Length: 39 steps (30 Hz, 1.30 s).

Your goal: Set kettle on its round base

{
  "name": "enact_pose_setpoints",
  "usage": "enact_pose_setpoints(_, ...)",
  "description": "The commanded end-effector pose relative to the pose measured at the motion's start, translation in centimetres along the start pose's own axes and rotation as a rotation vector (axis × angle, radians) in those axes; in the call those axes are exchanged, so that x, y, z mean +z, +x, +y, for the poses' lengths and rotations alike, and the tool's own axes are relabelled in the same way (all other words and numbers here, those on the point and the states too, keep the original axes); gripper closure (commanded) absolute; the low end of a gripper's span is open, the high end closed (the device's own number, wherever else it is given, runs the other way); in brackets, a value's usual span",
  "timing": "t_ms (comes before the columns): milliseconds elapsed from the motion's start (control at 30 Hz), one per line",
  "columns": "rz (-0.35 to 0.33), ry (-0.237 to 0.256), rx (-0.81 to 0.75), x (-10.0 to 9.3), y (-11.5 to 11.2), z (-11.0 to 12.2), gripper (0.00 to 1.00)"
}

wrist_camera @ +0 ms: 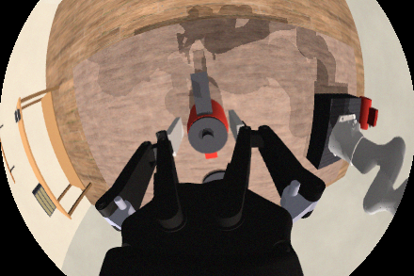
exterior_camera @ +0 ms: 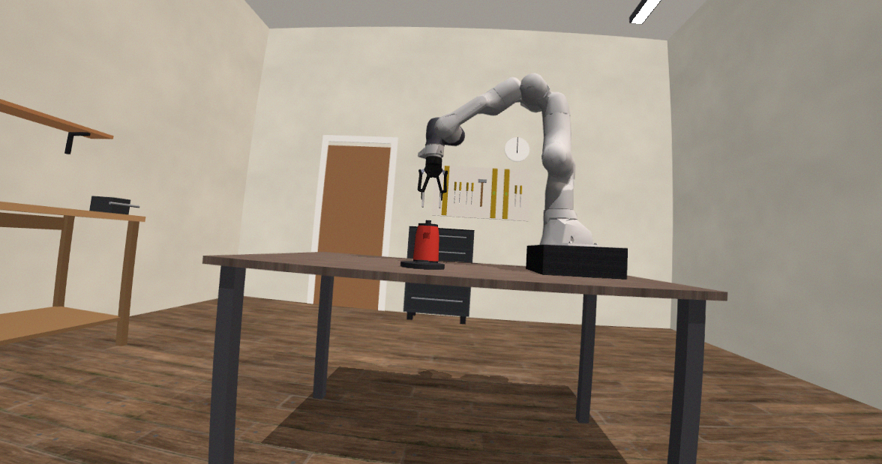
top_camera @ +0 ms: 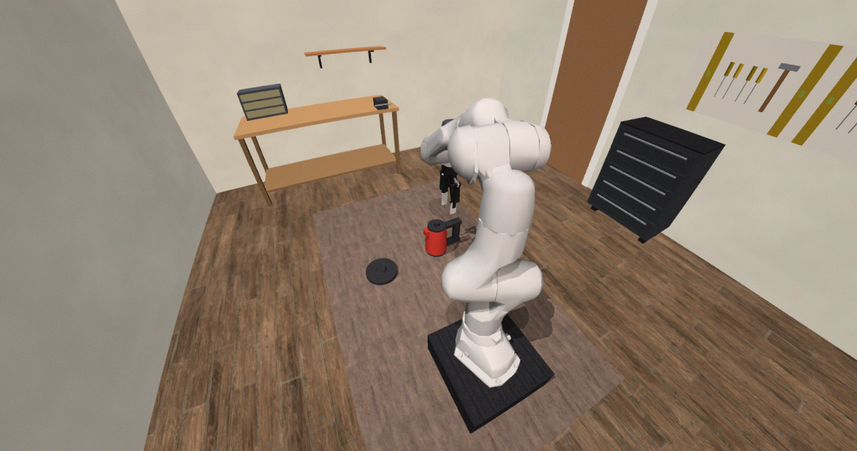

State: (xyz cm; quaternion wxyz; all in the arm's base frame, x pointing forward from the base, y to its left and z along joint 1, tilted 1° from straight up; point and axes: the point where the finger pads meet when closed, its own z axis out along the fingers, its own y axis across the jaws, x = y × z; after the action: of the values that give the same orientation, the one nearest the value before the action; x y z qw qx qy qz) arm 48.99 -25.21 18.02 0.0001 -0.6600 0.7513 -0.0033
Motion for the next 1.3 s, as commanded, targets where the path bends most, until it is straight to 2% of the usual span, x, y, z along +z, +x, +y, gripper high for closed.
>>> enact_pose_setpoints(0, 0.005, 0.011, -0.002, 1.6, 0.3, -0.4, 0.53)
enact_pose_setpoints(133, 0.005, 0.011, -0.002, 3.7, 0.3, -0.4, 0.53)
enact_pose_setpoints(200, 0.005, 0.011, -0.002, 3.7, 0.3, -0.4, 0.53)
enact_pose_setpoints(400, 0.005, 0.011, -0.002, 6.4, 0.3, -0.4, 0.53)
enact_pose_setpoints(600, 0.005, 0.011, -0.002, 8.1, 0.3, -0.4, 0.53)
enact_pose_setpoints(1267, 0.005, 0.011, -0.002, 8.8, 0.3, -0.4, 0.53)
